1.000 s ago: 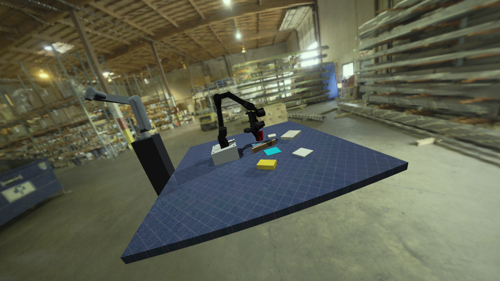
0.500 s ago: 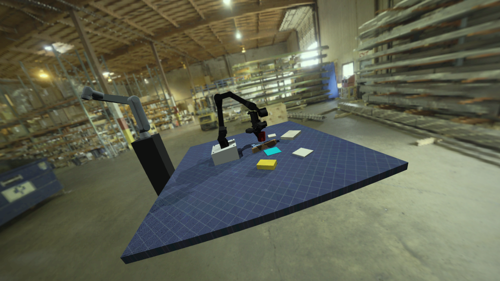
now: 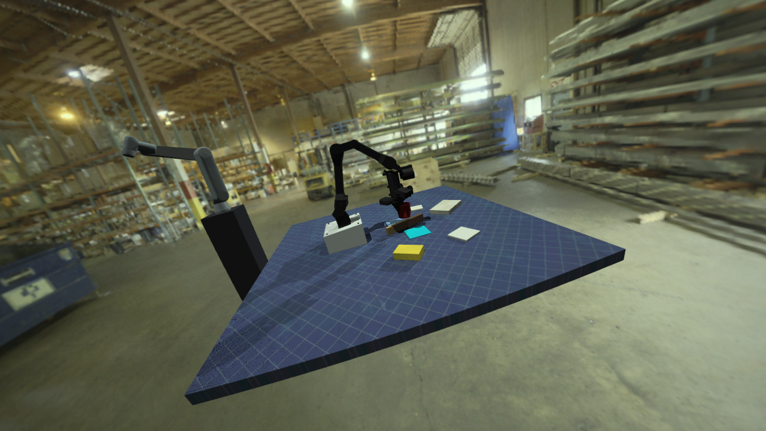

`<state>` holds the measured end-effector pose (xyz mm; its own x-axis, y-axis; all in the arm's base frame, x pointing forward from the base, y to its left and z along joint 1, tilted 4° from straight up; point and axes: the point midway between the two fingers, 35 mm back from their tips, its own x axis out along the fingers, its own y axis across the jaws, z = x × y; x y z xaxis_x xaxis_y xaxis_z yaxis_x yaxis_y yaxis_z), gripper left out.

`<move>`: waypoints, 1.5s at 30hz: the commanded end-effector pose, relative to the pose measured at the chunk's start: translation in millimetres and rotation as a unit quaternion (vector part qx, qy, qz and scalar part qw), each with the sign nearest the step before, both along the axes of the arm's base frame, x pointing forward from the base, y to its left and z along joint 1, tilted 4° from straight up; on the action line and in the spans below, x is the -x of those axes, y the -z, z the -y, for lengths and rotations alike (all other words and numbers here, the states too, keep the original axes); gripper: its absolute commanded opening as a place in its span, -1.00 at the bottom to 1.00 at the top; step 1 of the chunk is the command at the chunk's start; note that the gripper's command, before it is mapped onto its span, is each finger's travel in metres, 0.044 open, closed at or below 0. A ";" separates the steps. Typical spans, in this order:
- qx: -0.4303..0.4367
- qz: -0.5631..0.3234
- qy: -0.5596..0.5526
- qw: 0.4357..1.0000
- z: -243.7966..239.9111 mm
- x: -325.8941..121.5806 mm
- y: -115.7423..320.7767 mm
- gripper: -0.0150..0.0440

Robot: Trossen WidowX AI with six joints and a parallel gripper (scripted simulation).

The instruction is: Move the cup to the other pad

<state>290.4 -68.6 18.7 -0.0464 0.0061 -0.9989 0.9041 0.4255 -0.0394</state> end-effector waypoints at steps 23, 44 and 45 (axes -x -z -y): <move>0.005 0.001 -0.001 1.000 66.5 -17.6 -2.3 -0.49; 0.005 0.001 -0.001 1.000 77.3 -19.4 23.6 -0.49; 0.005 0.001 -0.001 1.000 77.3 -19.3 25.7 -0.49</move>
